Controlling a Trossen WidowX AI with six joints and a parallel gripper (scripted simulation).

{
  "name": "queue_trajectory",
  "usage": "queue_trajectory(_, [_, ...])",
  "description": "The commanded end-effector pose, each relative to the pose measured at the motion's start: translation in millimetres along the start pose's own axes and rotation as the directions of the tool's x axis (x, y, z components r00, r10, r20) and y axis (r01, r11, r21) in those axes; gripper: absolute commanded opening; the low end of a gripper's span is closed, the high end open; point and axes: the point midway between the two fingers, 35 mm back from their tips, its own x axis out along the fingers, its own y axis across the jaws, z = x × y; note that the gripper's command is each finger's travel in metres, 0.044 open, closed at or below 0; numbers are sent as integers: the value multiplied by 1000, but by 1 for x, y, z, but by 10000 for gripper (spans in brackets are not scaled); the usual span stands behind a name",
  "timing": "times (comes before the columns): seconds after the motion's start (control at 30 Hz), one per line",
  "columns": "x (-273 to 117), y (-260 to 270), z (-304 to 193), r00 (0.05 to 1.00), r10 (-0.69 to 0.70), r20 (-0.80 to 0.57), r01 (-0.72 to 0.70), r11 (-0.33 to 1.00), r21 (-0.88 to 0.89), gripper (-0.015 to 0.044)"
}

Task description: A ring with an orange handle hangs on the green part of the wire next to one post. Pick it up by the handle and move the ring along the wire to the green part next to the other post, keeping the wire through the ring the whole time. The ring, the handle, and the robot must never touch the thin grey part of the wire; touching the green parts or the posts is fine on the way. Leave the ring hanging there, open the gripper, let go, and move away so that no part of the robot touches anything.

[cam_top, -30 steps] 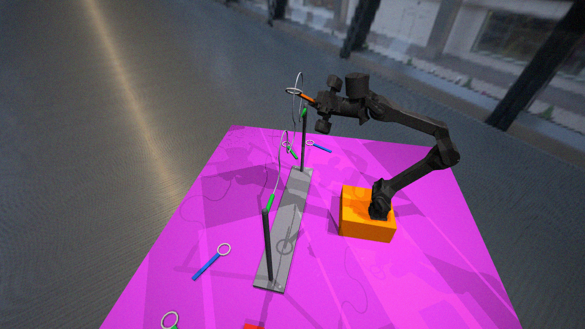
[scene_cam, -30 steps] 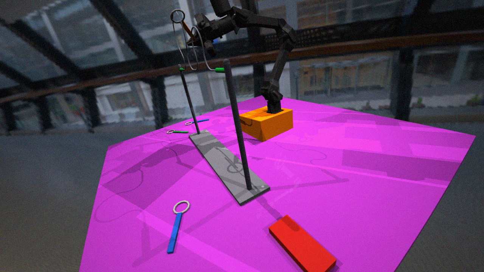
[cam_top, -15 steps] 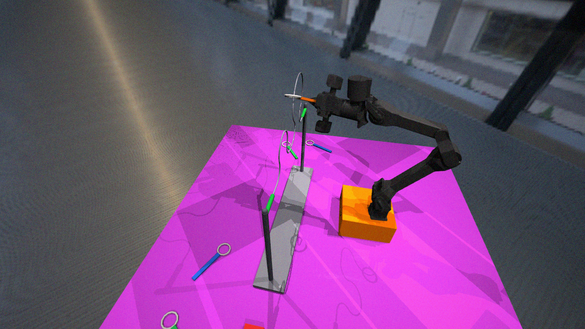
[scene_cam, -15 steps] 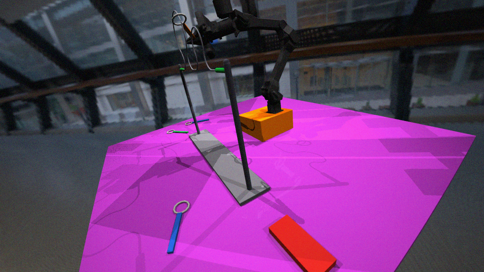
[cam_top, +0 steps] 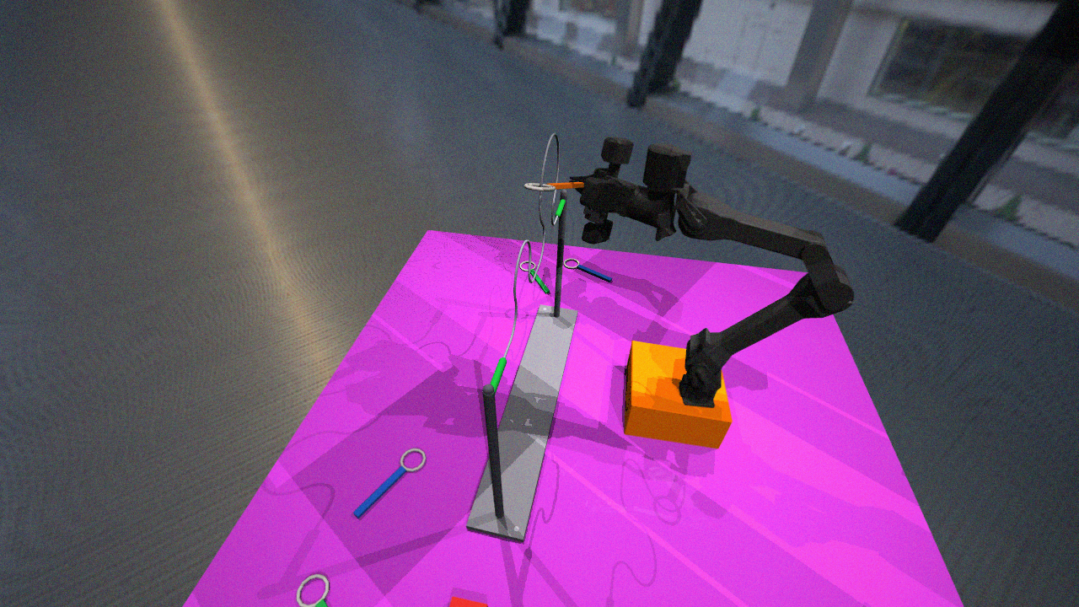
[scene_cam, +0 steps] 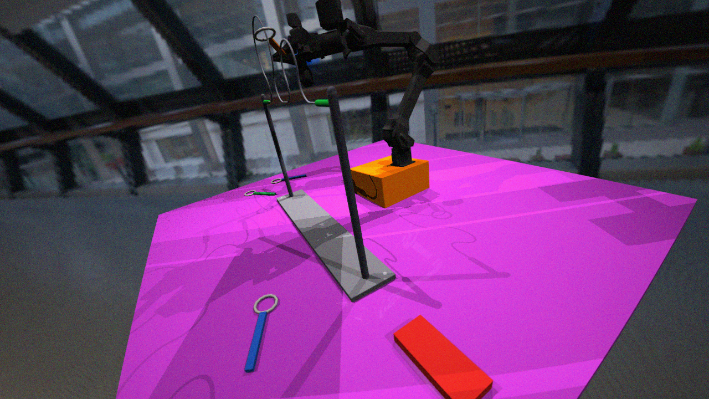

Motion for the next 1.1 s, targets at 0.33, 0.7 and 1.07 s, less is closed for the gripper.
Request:
queue_trajectory(0.33, [-2, -8, -1, 996, -89, 22, 91, 985, -145, -150])
queue_trajectory(0.7, [-1, -13, 0, 987, -151, 50, 159, 953, -259, -150])
queue_trajectory(1.07, [-2, -17, 2, 974, -209, 85, 226, 902, -367, -150])
